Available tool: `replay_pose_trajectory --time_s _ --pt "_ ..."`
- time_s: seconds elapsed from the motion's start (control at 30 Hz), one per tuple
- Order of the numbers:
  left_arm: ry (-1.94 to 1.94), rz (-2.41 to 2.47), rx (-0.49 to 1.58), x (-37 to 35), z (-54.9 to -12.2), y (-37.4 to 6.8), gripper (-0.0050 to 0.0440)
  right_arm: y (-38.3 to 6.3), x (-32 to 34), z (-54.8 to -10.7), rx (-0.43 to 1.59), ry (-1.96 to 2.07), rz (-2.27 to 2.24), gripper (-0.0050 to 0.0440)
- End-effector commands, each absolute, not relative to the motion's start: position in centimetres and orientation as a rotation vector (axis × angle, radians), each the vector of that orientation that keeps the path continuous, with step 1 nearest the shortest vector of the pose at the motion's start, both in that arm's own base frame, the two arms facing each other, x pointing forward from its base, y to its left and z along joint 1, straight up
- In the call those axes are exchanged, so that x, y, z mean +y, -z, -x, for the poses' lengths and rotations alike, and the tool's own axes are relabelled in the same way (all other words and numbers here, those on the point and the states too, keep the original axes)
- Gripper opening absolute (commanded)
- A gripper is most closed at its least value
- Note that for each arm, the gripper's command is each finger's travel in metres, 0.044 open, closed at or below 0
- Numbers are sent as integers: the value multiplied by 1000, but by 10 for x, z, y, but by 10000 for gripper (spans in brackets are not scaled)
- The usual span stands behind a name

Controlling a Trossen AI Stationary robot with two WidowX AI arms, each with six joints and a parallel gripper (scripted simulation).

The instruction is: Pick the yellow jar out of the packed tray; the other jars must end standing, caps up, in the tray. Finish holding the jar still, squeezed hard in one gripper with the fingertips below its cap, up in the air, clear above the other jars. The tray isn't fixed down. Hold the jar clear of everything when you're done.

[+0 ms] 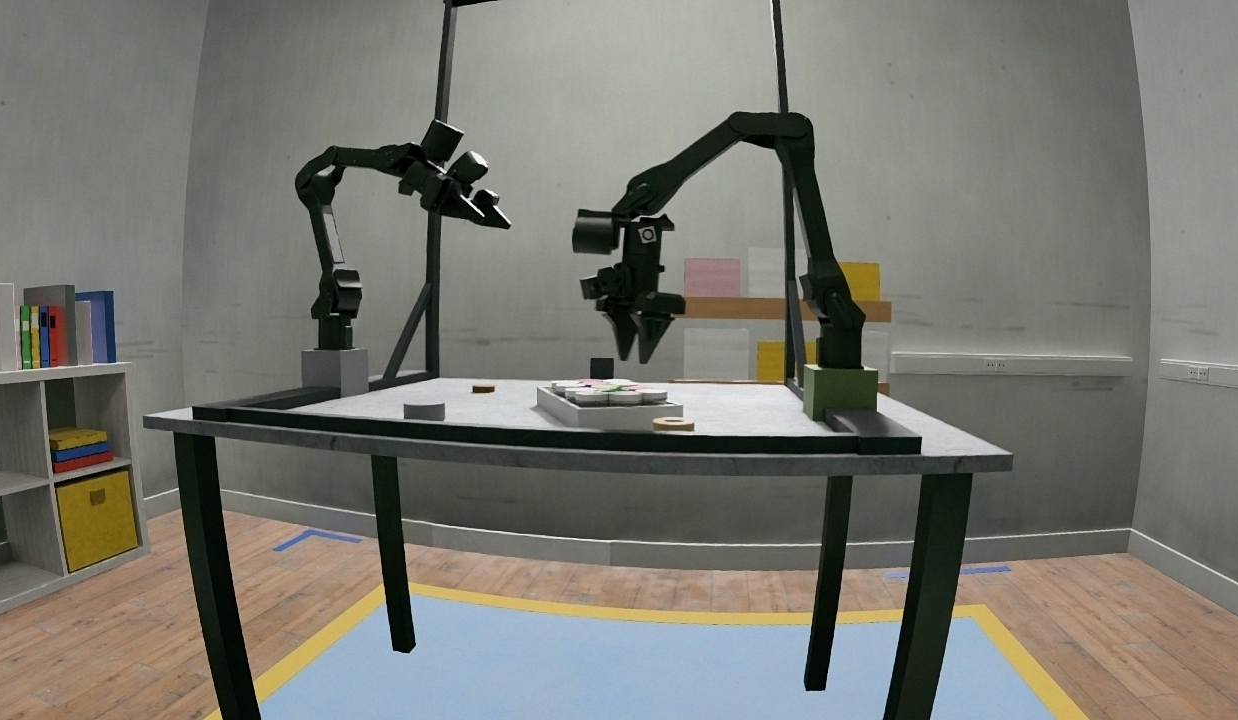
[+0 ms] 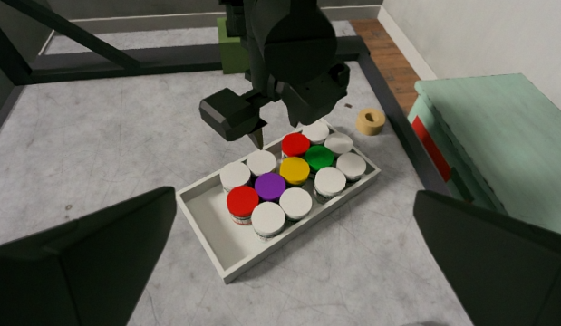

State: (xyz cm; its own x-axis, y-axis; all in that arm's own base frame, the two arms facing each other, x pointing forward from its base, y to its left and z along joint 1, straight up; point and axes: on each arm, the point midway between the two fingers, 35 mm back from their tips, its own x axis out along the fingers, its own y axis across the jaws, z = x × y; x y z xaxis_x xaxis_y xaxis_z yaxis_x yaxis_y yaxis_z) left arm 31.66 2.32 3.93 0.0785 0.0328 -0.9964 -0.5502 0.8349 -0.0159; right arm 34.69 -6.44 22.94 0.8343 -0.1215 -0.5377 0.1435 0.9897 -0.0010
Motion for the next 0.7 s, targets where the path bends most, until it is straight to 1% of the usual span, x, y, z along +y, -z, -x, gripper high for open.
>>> replay_pose_trajectory --time_s 0.0,0.27,0.33,0.67 --pt "-550 573 1314 31 -345 -49 320 -238 -68 -337 523 167 -45 440" --pt "-744 849 1263 32 -354 -47 320 -225 -72 -319 520 205 -54 440" --pt "-744 849 1263 32 -354 -47 320 -225 -72 -319 520 205 -54 440" --pt "-1026 1188 1175 35 -361 -44 320 -219 -73 -312 519 216 -56 440"
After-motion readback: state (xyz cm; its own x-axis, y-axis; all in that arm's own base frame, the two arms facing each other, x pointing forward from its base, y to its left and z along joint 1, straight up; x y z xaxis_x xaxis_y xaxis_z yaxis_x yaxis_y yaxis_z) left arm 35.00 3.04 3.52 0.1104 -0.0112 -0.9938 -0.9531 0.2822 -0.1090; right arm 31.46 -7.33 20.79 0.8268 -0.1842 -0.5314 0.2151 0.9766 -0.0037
